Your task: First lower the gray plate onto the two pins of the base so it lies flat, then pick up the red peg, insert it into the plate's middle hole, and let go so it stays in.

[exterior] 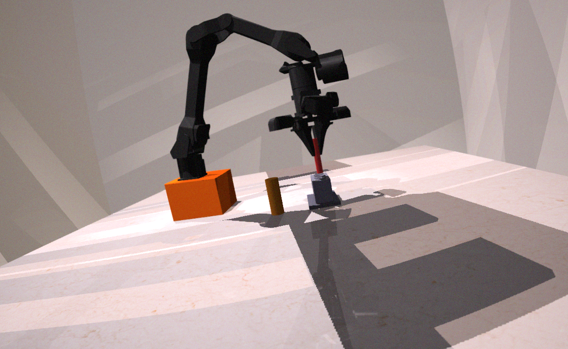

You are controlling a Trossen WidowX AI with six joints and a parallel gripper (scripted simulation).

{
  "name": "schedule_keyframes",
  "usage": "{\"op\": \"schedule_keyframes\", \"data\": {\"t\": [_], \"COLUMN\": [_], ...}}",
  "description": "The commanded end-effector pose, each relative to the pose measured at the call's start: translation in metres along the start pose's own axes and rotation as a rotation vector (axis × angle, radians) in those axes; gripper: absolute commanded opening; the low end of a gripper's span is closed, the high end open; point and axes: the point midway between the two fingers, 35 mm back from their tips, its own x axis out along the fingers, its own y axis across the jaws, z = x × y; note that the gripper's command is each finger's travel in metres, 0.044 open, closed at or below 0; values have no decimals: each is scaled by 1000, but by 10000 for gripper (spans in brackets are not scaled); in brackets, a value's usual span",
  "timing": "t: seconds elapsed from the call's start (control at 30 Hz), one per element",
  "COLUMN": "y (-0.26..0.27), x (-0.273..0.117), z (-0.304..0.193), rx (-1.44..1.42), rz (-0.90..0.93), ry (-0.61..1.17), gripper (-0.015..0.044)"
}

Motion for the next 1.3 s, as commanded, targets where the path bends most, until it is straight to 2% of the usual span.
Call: {"op": "schedule_keyframes", "data": {"t": [0.0,1.27], "y": [-1,-1], "x": [8,13], "z": [-3,-2], "rx": [1,-2], "rz": [-4,-3], "ry": [6,3], "gripper": [0,0]}}
